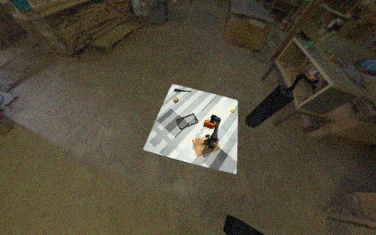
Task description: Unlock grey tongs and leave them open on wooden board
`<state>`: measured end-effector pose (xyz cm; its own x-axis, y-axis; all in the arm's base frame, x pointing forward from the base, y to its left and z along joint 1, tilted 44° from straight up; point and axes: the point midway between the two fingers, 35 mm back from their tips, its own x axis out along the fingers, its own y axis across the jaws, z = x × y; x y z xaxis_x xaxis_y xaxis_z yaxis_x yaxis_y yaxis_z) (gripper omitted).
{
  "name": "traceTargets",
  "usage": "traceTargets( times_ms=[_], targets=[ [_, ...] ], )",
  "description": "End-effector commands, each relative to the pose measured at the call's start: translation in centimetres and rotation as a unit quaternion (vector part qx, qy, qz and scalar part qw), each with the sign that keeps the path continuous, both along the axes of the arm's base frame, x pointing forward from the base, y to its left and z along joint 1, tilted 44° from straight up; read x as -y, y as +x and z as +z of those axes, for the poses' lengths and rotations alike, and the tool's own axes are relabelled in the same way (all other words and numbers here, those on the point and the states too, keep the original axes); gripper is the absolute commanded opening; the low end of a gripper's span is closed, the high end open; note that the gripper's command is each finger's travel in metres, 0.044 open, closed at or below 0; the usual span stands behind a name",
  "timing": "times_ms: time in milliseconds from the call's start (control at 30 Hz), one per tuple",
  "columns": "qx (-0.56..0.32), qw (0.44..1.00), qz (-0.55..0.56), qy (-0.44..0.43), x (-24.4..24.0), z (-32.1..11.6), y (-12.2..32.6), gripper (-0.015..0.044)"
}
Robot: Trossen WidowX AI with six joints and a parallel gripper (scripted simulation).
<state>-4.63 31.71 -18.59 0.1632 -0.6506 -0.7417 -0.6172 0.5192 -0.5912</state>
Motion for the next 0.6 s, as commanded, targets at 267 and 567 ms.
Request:
traceTargets(
  times_ms=[267, 567],
  targets=[
    [-0.012, 1.000, -0.007, -0.003, 1.4, -1.3, 0.2, -0.0150],
    [-0.019, 1.000, -0.013, -0.005, 2.4, -2.3, 0.4, -0.0150]
  ],
)
